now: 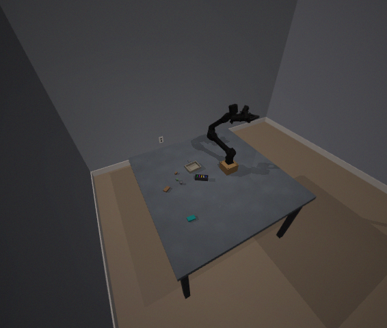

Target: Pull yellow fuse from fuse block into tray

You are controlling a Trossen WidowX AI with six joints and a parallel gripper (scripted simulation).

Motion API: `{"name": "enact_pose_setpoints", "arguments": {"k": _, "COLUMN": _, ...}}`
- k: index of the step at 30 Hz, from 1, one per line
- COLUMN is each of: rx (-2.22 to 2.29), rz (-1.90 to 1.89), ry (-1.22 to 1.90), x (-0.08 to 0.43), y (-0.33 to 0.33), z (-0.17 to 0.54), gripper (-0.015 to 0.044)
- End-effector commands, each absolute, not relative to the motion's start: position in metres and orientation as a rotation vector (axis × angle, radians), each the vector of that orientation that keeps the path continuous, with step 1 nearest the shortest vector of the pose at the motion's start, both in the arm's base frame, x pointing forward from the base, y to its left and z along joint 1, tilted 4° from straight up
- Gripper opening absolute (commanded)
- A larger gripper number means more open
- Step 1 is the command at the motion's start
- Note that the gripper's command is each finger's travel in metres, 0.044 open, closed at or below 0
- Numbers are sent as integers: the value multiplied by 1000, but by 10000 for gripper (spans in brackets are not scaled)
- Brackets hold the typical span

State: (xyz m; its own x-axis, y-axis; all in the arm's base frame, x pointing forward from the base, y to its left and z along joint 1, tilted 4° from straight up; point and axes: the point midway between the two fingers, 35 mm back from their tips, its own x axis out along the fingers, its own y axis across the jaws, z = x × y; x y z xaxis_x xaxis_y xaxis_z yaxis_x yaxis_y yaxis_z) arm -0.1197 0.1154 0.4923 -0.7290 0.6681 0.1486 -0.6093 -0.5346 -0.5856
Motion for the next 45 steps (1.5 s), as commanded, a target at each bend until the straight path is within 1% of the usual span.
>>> {"name": "enact_pose_setpoints", "arguments": {"k": 1, "rx": -198, "rz": 2165, "ry": -426, "x": -111, "y": 174, "z": 464, "gripper": 74}}
{"name": "enact_pose_setpoints", "arguments": {"k": 6, "rx": -190, "rz": 1962, "ry": 30, "x": -77, "y": 235, "z": 425, "gripper": 74}}
{"name": "enact_pose_setpoints", "arguments": {"k": 11, "rx": -96, "rz": 1680, "ry": 414, "x": -24, "y": 280, "z": 384, "gripper": 74}}
{"name": "enact_pose_setpoints", "arguments": {"k": 16, "rx": 59, "rz": 1359, "ry": 709, "x": 41, "y": 305, "z": 342, "gripper": 74}}
{"name": "enact_pose_setpoints", "arguments": {"k": 21, "rx": 267, "rz": 980, "ry": 952, "x": 112, "y": 308, "z": 296, "gripper": 74}}
{"name": "enact_pose_setpoints", "arguments": {"k": 26, "rx": 516, "rz": 543, "ry": 1131, "x": 181, "y": 289, "z": 246, "gripper": 74}}
{"name": "enact_pose_setpoints", "arguments": {"k": 31, "rx": 729, "rz": 128, "ry": 1201, "x": 235, "y": 248, "z": 198, "gripper": 74}}
{"name": "enact_pose_setpoints", "arguments": {"k": 39, "rx": 1034, "rz": -441, "ry": 1195, "x": 286, "y": 177, "z": 140, "gripper": 74}}
{"name": "enact_pose_setpoints", "arguments": {"k": 45, "rx": 1390, "rz": -1075, "ry": 1051, "x": 311, "y": 96, "z": 84, "gripper": 74}}
